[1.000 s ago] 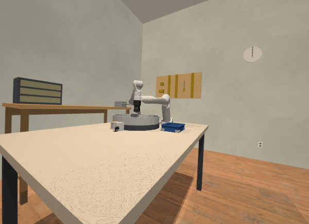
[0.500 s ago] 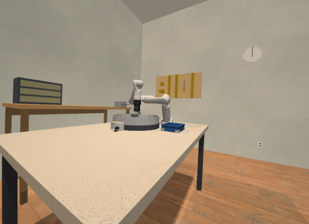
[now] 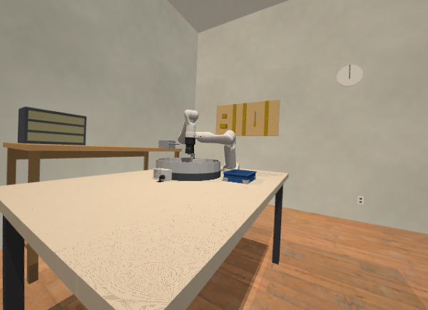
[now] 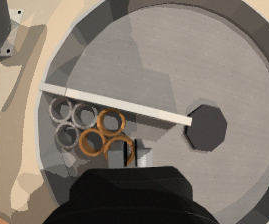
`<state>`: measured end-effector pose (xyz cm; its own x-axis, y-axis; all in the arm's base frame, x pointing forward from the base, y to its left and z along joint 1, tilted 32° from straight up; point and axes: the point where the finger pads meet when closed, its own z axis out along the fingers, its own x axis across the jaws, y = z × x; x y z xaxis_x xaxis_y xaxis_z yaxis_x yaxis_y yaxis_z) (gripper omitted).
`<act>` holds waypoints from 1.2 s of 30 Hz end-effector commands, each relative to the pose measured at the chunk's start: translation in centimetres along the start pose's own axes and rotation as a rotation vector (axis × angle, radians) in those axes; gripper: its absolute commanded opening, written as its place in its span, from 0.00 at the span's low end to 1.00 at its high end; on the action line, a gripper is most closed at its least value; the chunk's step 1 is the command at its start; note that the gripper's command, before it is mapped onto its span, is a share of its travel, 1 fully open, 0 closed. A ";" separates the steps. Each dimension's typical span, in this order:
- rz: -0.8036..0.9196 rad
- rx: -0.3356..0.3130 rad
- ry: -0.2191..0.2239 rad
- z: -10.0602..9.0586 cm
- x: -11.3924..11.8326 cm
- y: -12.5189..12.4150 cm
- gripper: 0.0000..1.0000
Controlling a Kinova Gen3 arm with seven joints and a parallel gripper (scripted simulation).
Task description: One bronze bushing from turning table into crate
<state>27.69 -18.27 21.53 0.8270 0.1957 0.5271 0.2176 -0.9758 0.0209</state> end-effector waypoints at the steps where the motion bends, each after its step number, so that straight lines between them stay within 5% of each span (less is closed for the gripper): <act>1: 0.003 0.000 0.001 -0.3 0.0 0.0 0.00; 36: -0.003 -0.003 -0.003 -1.4 0.0 0.0 0.00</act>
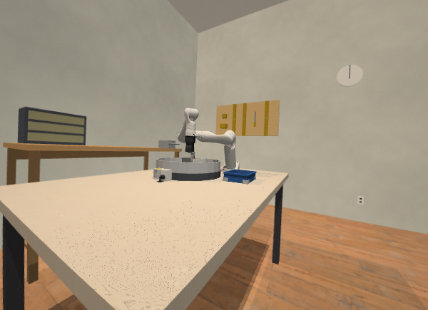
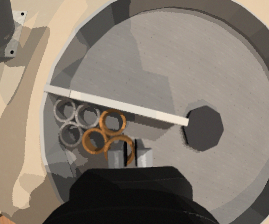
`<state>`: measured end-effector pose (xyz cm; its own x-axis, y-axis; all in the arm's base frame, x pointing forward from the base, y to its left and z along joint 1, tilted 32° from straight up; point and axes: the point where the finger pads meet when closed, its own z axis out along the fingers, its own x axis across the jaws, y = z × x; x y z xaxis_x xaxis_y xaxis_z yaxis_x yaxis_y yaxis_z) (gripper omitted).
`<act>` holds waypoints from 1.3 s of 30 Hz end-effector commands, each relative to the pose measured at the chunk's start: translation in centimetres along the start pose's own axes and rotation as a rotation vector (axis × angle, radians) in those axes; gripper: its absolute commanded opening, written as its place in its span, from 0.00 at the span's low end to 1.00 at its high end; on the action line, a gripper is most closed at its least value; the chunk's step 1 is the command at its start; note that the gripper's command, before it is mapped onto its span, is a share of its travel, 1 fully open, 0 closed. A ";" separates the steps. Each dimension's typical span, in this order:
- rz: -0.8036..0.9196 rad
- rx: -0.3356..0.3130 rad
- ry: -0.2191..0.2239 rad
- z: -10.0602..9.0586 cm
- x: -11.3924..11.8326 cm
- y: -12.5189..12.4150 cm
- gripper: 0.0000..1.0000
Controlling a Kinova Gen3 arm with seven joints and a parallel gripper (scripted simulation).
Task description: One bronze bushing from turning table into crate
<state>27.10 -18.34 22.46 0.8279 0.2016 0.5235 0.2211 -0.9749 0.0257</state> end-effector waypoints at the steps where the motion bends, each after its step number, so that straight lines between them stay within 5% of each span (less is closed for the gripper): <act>1: 0.003 -0.001 0.001 -0.3 0.0 0.1 0.00; 39: 0.008 0.001 0.003 -1.2 0.0 0.1 0.00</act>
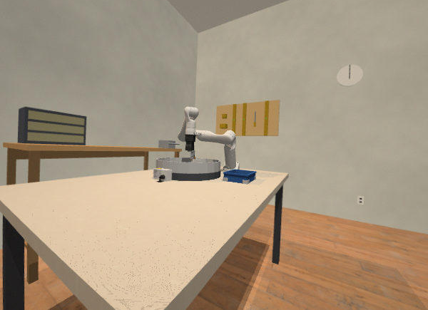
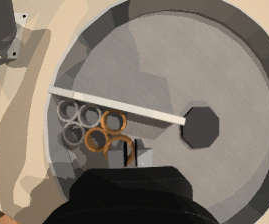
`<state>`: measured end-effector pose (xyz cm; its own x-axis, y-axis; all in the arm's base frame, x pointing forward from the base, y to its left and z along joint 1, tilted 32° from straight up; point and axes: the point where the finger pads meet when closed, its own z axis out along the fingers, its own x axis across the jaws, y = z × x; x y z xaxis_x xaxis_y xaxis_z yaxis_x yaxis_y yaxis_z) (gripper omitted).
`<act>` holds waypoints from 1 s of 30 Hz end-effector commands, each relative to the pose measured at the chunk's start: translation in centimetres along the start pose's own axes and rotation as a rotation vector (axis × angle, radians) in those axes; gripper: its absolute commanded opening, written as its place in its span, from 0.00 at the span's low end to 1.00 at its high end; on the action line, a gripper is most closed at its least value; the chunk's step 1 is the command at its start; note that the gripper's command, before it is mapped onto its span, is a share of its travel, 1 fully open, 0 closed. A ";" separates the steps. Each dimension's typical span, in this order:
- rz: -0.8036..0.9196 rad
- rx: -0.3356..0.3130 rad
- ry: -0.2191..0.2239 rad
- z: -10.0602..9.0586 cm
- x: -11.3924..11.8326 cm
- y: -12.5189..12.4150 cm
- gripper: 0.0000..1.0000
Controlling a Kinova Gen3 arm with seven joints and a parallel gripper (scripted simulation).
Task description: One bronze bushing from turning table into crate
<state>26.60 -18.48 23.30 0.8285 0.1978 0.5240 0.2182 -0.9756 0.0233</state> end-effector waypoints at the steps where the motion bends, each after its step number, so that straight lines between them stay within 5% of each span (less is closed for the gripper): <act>1: 0.004 0.001 0.002 -0.3 0.0 0.0 0.00; 30: 0.014 0.005 0.006 -0.9 0.0 0.1 0.00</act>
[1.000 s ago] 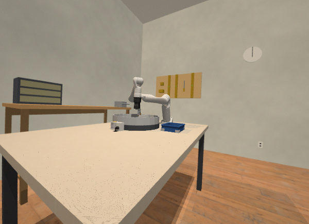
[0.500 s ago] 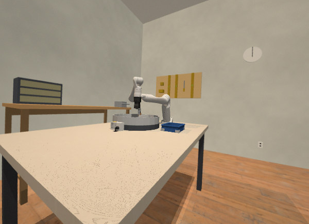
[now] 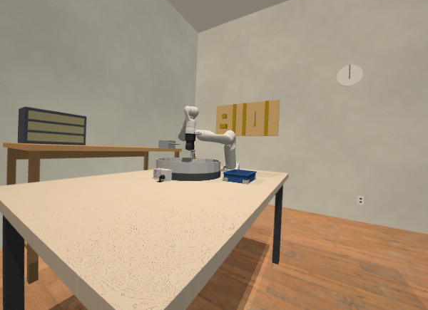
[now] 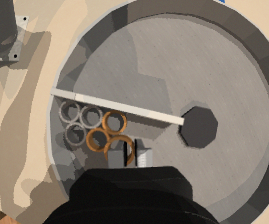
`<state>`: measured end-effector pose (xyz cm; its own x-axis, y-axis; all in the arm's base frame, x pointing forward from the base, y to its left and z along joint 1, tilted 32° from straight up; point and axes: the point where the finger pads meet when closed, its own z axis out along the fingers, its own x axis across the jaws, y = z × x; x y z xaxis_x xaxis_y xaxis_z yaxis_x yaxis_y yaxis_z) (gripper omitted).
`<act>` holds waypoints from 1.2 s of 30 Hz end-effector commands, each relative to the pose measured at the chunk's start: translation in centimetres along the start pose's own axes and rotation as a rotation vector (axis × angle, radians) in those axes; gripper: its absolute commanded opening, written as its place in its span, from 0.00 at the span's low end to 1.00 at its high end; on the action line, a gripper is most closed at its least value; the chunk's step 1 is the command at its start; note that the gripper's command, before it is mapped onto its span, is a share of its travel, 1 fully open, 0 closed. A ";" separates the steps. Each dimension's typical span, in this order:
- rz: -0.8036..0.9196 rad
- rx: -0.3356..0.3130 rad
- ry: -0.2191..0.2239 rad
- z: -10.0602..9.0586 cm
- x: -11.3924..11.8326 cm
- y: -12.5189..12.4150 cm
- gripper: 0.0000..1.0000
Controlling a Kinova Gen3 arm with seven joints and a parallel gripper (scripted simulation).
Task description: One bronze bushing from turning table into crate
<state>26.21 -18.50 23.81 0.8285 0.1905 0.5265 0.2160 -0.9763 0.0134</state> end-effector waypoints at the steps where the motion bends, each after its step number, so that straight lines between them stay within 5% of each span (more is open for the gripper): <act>1: 0.006 -0.002 0.004 -0.3 0.1 0.1 0.00; 5: 0.006 -0.002 0.004 -0.3 0.1 0.1 0.00; 10: 0.004 -0.003 0.002 -2.9 0.0 0.1 0.00; 22: 0.004 -0.003 0.002 -2.9 0.0 0.1 0.00; 27: 0.010 -0.001 0.005 -5.4 0.1 0.1 0.00; 36: 0.010 -0.001 0.005 -5.4 0.1 0.1 0.00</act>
<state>23.78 -18.95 28.30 0.8278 0.1764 0.5326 0.2063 -0.9785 0.0033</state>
